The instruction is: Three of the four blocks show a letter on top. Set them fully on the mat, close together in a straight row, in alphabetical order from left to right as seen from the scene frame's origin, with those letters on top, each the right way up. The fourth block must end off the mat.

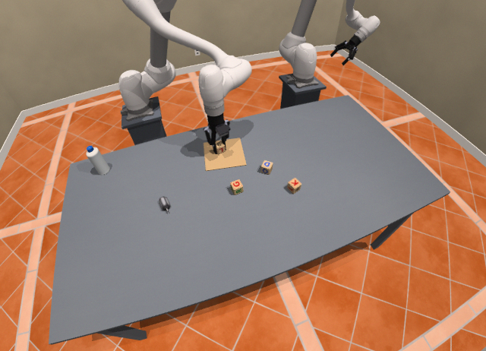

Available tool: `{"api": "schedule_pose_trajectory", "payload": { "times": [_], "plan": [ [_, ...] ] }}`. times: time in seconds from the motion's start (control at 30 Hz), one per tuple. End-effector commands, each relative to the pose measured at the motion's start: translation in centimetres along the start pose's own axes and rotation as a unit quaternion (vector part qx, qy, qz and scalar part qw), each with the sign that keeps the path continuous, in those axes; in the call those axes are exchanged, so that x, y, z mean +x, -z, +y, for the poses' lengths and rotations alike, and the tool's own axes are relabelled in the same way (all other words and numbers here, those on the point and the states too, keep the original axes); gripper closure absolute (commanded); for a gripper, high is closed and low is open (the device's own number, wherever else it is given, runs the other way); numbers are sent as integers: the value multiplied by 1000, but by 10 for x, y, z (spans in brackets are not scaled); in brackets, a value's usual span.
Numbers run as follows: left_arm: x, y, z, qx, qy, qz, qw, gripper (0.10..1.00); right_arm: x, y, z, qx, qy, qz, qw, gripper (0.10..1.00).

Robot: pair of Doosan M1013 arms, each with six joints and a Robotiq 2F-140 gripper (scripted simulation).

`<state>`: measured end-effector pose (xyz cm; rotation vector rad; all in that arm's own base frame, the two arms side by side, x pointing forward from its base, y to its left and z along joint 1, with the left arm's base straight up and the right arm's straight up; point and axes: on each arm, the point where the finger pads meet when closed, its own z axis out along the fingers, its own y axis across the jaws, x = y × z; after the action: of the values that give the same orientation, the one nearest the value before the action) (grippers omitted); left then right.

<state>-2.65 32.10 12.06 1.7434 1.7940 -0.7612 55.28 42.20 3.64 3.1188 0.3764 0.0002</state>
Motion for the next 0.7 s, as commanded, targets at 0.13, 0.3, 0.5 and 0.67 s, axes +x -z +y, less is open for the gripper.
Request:
{"api": "schedule_pose_trajectory", "payload": {
  "times": [0.13, 0.3, 0.5, 0.67],
  "plan": [
    [0, 0, 0, 0, 0, 0, 1000, 98, 0, 1, 0, 0, 0, 0, 1000, 768],
    [0, 0, 0, 0, 0, 0, 1000, 98, 0, 2, 0, 0, 0, 0, 1000, 768],
    [0, 0, 0, 0, 0, 0, 1000, 98, 0, 27, 0, 0, 0, 0, 1000, 768],
    [0, 0, 0, 0, 0, 0, 1000, 98, 0, 49, 0, 0, 0, 0, 1000, 768]
  ]
}}
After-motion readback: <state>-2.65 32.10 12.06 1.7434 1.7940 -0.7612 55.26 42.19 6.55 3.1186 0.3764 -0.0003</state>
